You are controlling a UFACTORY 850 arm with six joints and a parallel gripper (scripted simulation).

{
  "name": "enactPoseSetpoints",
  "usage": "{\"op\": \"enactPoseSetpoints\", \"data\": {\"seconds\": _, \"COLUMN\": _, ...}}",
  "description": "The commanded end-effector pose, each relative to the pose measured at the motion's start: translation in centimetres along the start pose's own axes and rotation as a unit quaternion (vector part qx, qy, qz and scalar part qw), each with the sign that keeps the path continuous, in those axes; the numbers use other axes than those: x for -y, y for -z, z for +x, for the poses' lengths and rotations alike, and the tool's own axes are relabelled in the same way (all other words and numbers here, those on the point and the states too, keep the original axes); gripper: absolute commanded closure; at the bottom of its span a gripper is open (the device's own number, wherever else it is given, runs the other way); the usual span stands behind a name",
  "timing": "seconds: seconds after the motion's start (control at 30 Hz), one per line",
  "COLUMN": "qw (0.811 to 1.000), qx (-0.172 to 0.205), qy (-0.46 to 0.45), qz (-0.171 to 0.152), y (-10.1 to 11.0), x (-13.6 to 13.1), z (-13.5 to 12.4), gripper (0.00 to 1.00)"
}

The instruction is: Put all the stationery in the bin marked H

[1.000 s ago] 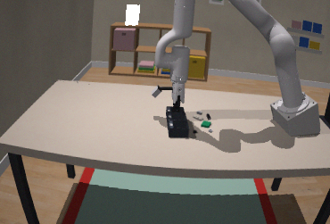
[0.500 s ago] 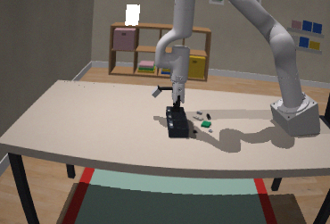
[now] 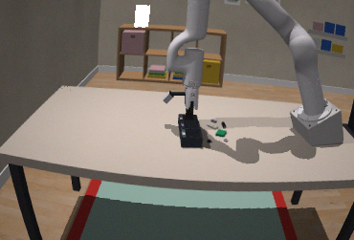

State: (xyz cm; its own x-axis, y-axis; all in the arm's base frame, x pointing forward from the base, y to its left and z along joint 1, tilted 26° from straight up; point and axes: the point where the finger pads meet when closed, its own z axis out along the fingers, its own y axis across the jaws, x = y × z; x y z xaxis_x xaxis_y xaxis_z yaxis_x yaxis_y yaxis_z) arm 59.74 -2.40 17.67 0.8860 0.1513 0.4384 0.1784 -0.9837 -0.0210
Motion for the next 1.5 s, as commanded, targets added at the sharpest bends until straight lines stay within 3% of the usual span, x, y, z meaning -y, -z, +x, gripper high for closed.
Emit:
{"op": "enactPoseSetpoints", "data": {"seconds": 0.0, "qw": 1.0, "qx": 0.0, "qy": 0.0, "qz": 0.0, "y": 0.5, "x": 0.0, "z": 0.1, "gripper": 0.93}}
{"op": "enactPoseSetpoints", "data": {"seconds": 0.53, "qw": 1.0, "qx": 0.0, "qy": 0.0, "qz": 0.0, "y": 2.4, "x": 0.0, "z": 0.1, "gripper": 0.93}}
{"op": "enactPoseSetpoints", "data": {"seconds": 0.73, "qw": 1.0, "qx": 0.0, "qy": 0.0, "qz": 0.0, "y": 4.8, "x": 0.0, "z": 0.1, "gripper": 0.93}}
{"op": "enactPoseSetpoints", "data": {"seconds": 0.97, "qw": 1.0, "qx": 0.0, "qy": 0.0, "qz": 0.0, "y": 5.5, "x": 0.0, "z": 0.1, "gripper": 0.93}}
{"op": "enactPoseSetpoints", "data": {"seconds": 1.47, "qw": 1.0, "qx": 0.0, "qy": 0.0, "qz": 0.0, "y": 5.5, "x": 6.5, "z": 0.2, "gripper": 0.93}}
